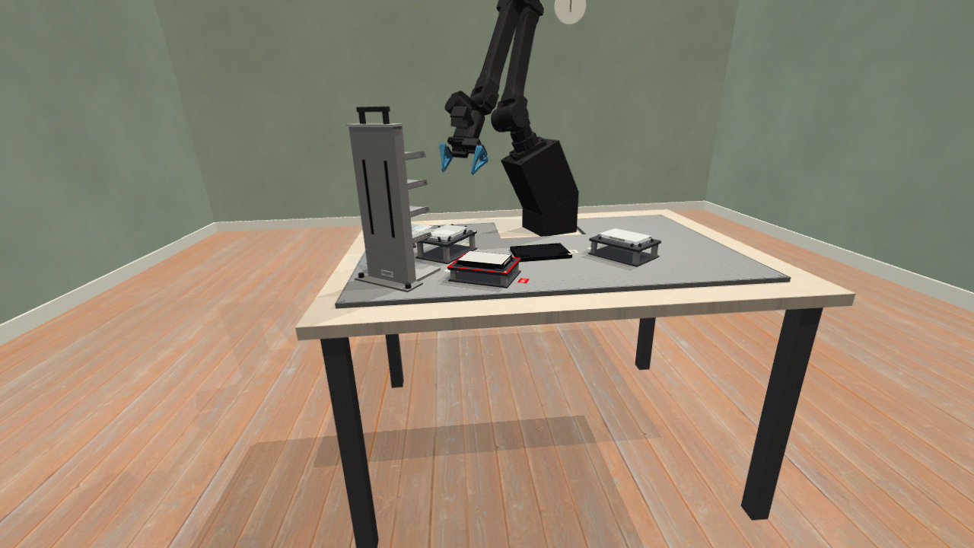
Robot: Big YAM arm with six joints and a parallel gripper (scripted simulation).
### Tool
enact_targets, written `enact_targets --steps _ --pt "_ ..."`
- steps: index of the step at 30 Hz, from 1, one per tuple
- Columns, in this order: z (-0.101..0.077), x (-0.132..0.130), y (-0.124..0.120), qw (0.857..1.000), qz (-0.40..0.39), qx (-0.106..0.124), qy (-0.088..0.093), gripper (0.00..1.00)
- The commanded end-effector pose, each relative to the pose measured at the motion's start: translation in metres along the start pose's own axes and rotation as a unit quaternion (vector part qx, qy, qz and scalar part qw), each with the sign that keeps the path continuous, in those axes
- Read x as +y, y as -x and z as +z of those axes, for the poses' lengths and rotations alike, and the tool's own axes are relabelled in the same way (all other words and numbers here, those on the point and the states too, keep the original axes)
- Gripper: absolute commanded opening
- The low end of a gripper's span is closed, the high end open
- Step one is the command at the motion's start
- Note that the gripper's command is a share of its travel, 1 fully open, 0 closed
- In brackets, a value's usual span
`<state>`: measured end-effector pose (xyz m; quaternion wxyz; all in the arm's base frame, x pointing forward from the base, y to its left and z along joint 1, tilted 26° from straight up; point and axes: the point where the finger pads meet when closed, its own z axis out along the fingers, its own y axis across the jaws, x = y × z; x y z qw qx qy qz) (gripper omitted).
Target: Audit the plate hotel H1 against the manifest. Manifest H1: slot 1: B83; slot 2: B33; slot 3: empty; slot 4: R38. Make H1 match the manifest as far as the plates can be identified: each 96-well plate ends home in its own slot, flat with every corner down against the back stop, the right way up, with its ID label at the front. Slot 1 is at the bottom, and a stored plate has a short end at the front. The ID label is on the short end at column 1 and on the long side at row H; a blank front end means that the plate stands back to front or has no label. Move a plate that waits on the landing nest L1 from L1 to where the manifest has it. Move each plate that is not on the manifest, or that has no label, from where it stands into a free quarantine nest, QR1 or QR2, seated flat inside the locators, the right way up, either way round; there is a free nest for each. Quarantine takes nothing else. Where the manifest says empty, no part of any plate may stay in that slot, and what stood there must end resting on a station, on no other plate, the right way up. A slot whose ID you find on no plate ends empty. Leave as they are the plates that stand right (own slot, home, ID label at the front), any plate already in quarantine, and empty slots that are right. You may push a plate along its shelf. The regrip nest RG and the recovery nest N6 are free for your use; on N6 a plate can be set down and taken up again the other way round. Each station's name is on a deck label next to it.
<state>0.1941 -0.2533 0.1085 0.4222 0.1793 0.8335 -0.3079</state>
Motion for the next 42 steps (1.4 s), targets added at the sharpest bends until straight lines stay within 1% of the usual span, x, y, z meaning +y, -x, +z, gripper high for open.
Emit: enact_targets --steps 1,8,14,16,17,18,19,25,31,33,34,35,42 --pt "0.003 -0.001 0.020 0.999 -0.039 -0.002 0.006 1.00" --pt "0.010 0.022 0.029 0.993 -0.108 0.028 0.036 1.00" --pt "0.016 0.041 0.037 0.983 -0.166 0.053 0.061 1.00" --pt "0.016 0.041 0.037 0.983 -0.166 0.053 0.061 1.00" --pt "0.014 0.051 0.018 0.979 -0.177 0.071 0.074 1.00" --pt "0.018 0.047 0.039 0.978 -0.186 0.061 0.069 1.00" --pt "0.019 0.051 0.041 0.976 -0.195 0.065 0.074 1.00" --pt "0.024 0.070 0.048 0.958 -0.253 0.089 0.098 1.00" --pt "0.030 0.090 0.056 0.936 -0.310 0.113 0.122 1.00" --pt "0.030 0.090 0.056 0.936 -0.310 0.113 0.122 1.00" --pt "0.029 0.096 0.045 0.930 -0.321 0.125 0.131 1.00" --pt "0.032 0.096 0.058 0.928 -0.328 0.121 0.130 1.00" --pt "0.038 0.119 0.067 0.894 -0.392 0.147 0.157 1.00"
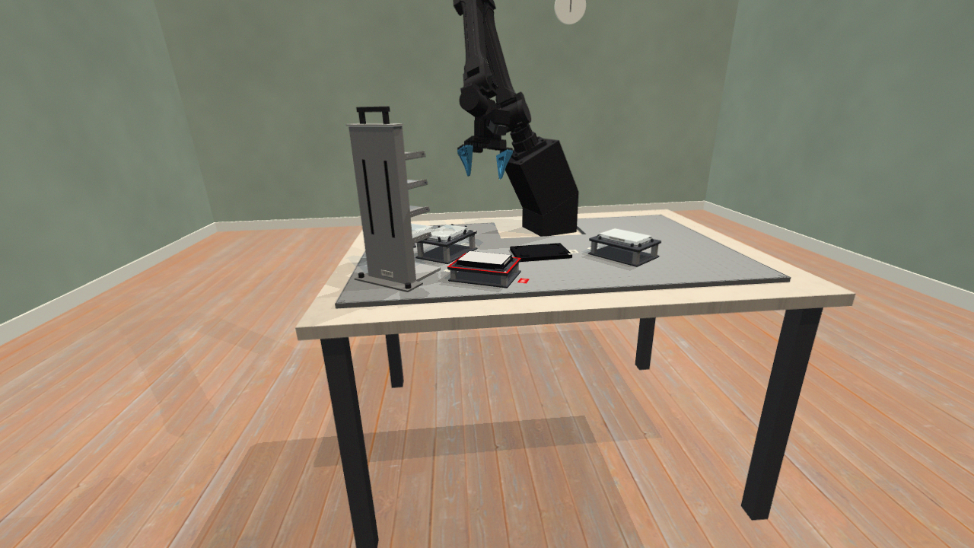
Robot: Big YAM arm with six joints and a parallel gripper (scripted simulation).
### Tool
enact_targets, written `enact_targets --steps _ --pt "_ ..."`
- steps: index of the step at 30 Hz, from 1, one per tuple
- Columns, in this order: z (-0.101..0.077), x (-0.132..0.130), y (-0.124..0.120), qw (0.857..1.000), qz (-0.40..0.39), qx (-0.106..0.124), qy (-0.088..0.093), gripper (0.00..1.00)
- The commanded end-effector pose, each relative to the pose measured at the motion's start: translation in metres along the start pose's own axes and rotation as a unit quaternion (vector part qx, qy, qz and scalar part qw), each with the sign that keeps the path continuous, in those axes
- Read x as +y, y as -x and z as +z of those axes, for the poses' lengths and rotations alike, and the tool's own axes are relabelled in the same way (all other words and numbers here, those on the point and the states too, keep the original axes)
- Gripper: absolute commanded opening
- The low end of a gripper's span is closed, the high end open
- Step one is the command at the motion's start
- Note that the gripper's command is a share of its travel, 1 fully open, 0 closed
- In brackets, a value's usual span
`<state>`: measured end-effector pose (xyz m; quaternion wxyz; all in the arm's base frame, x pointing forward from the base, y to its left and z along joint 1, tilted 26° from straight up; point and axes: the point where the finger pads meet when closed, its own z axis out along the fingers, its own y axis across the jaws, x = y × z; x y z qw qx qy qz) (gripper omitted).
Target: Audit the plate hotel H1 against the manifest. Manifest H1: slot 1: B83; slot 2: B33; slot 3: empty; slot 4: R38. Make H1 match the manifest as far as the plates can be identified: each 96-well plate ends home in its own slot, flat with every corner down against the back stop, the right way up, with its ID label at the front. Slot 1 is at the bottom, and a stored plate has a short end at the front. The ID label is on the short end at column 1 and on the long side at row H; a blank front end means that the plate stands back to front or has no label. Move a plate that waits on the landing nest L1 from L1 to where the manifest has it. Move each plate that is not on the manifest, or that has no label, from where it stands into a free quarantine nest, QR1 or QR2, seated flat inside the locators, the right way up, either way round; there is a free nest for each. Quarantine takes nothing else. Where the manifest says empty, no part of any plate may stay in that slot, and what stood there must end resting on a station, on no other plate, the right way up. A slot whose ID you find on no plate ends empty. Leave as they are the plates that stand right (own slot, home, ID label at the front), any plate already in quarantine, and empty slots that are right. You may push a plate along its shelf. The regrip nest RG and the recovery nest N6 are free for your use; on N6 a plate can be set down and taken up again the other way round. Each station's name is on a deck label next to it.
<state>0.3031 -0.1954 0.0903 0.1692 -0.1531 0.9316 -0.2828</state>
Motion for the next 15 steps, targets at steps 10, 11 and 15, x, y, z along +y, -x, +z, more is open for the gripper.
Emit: enact_targets --steps 10,11,15 --pt "0.003 0.002 0.046 0.992 -0.116 0.029 0.038 1.00" --pt "0.003 0.002 0.046 0.991 -0.126 0.033 0.042 1.00" --pt "0.004 0.001 0.044 0.983 -0.164 0.051 0.058 1.00"
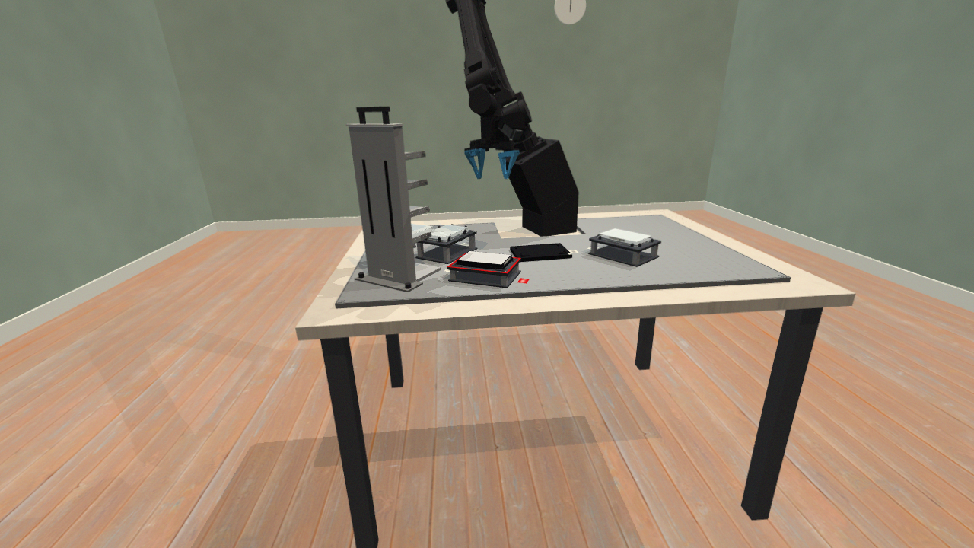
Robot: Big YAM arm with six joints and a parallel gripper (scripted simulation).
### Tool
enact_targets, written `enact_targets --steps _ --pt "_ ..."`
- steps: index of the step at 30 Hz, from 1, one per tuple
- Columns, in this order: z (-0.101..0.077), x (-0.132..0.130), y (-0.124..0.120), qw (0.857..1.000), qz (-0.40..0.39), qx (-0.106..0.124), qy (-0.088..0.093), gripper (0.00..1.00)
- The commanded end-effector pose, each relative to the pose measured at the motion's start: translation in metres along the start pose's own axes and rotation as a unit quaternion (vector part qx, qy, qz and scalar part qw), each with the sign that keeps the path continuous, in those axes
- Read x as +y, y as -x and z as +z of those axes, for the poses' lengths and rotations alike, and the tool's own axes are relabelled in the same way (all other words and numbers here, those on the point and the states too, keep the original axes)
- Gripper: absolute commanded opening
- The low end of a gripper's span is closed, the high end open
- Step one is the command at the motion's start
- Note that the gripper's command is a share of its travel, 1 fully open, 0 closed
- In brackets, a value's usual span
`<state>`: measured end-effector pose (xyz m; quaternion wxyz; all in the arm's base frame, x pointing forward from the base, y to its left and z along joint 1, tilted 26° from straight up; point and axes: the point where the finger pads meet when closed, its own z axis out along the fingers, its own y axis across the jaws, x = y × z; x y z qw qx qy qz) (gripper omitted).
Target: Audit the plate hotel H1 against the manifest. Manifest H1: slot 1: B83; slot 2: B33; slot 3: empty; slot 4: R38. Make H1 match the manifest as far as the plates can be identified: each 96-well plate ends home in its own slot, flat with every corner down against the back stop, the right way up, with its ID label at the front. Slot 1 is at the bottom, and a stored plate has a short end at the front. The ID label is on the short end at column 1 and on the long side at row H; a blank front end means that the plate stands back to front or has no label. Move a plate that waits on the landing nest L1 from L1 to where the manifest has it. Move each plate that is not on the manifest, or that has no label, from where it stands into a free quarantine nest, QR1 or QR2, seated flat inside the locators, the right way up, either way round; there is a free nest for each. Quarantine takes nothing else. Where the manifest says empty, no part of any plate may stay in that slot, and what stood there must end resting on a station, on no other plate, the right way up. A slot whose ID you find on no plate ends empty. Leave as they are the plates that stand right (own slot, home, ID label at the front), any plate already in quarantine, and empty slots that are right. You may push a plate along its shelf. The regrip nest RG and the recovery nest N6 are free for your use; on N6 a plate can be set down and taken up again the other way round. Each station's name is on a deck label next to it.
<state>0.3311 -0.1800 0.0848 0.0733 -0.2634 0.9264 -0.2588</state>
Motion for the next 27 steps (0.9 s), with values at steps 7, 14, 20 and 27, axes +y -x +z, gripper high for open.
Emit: enact_targets --steps 7,14,20,27 --pt "-0.007 -0.010 0.013 0.993 -0.111 0.028 0.030 1.00" --pt "-0.006 -0.010 0.013 0.984 -0.161 0.049 0.051 1.00" --pt "0.017 0.005 -0.006 0.981 -0.168 0.065 0.069 1.00" --pt "0.034 0.007 -0.009 0.981 -0.169 0.065 0.069 1.00"
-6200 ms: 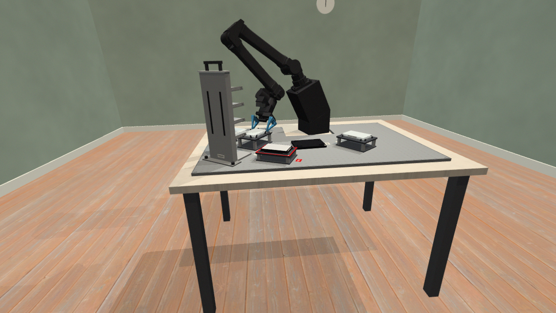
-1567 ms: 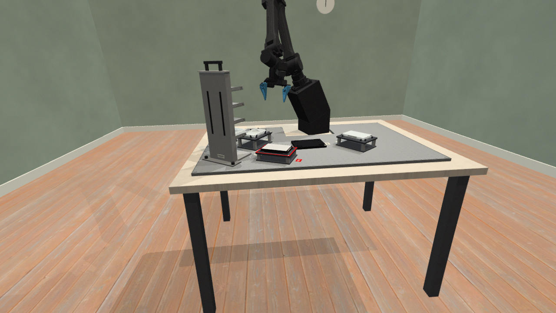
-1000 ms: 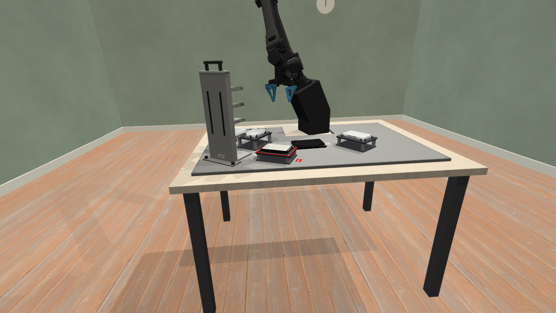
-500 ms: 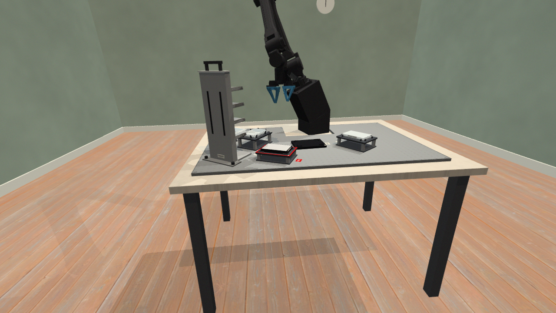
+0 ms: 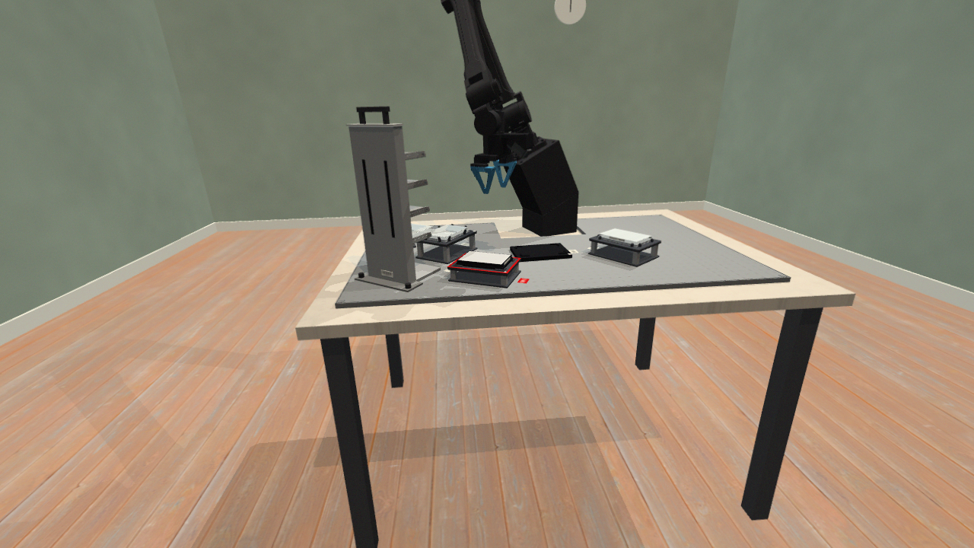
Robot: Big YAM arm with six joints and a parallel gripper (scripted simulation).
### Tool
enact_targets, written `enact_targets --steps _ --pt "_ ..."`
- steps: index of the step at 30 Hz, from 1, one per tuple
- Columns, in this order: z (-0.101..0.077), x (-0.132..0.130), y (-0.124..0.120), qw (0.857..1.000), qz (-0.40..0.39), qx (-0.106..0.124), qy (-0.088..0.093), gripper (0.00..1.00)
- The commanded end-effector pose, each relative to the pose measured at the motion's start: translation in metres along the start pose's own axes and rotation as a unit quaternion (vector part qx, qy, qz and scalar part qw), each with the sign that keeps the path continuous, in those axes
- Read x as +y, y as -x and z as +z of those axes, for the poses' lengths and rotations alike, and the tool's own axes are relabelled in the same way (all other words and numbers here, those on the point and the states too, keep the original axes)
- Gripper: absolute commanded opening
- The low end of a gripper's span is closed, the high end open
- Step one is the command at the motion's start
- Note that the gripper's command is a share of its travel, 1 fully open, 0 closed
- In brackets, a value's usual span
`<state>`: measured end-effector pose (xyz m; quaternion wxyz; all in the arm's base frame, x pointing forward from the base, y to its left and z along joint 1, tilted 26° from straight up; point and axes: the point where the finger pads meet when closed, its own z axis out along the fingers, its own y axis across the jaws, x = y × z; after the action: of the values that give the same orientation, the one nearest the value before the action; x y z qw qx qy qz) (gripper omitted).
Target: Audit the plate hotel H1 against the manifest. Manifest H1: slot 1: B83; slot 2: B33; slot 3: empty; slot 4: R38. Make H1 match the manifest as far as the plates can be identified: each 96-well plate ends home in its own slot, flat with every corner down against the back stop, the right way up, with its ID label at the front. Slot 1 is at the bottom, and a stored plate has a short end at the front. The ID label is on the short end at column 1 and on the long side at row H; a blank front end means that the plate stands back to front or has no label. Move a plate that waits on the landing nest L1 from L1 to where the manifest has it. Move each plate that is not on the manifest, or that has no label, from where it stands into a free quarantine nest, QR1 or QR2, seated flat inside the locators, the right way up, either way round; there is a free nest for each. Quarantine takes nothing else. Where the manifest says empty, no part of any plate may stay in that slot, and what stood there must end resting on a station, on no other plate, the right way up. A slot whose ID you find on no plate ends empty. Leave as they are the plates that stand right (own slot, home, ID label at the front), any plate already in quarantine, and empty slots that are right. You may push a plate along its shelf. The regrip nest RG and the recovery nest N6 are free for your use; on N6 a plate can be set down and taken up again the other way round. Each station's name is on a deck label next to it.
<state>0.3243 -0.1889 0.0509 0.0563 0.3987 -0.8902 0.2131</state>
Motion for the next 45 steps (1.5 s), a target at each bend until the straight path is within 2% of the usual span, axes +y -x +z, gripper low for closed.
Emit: enact_targets --steps 1,3,15,20,22,23,42,43,45 --pt "0.000 -0.020 0.001 1.000 0.001 -0.007 -0.020 1.00" --pt "0.012 -0.007 -0.001 1.000 -0.003 -0.004 -0.009 1.00" --pt "0.052 -0.008 -0.001 1.000 -0.003 -0.004 -0.009 1.00" --pt "0.060 -0.010 0.000 1.000 -0.003 -0.004 -0.011 1.00" --pt "0.060 -0.010 0.000 1.000 -0.003 -0.004 -0.011 1.00" --pt "0.051 -0.017 0.004 1.000 -0.001 -0.008 -0.020 1.00" --pt "0.051 -0.017 0.004 1.000 -0.001 -0.008 -0.020 1.00" --pt "0.062 -0.009 0.000 1.000 -0.003 -0.004 -0.010 1.00" --pt "0.066 -0.008 -0.001 1.000 -0.003 -0.004 -0.009 1.00"
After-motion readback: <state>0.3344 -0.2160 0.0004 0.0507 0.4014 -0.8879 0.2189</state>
